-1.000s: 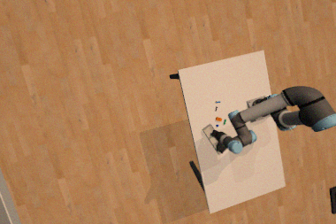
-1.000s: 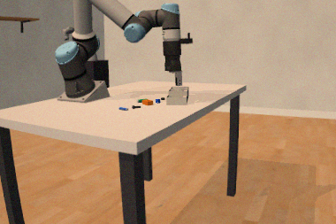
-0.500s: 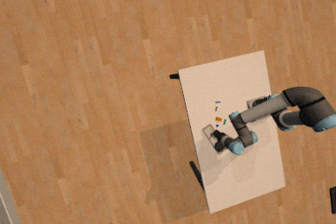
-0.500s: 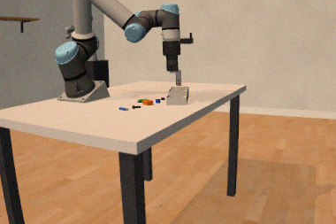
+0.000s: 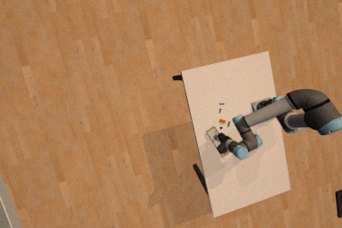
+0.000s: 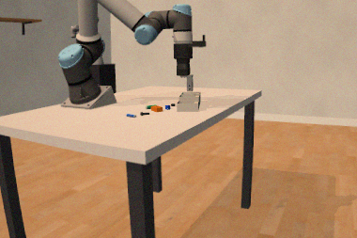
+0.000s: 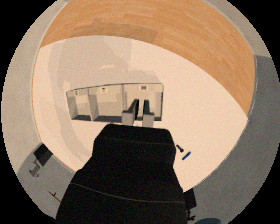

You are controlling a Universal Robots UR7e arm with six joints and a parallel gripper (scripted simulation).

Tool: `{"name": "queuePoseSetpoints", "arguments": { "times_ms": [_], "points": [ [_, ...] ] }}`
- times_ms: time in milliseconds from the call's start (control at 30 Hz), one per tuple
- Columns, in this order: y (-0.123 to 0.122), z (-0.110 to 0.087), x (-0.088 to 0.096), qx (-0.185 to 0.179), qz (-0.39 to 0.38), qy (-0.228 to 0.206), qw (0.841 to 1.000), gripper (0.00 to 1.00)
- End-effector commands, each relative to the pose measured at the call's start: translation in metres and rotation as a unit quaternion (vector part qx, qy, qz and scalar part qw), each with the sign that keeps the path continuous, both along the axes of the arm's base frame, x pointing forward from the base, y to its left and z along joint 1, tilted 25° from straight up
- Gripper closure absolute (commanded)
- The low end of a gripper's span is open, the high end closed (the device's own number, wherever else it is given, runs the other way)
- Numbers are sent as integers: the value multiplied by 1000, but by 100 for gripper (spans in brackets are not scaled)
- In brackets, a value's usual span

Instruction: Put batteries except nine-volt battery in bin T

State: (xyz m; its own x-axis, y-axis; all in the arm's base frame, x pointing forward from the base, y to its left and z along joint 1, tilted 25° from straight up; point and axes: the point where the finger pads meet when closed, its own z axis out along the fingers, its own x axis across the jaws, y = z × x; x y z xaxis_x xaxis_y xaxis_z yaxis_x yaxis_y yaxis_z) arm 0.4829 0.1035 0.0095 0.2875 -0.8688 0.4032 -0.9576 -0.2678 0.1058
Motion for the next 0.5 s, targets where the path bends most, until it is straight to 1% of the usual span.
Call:
{"name": "queuePoseSetpoints", "arguments": {
  "times_ms": [0,167,233,467],
  "points": [
    [-4,-8,0,-1,-8,-2,1000,69],
    [-9,-20,0,-1,-8,-2,1000,69],
    [-9,-20,0,-1,-8,-2,1000,69],
    [-17,-37,1,-1,-8,-2,1000,69]
  ]
}}
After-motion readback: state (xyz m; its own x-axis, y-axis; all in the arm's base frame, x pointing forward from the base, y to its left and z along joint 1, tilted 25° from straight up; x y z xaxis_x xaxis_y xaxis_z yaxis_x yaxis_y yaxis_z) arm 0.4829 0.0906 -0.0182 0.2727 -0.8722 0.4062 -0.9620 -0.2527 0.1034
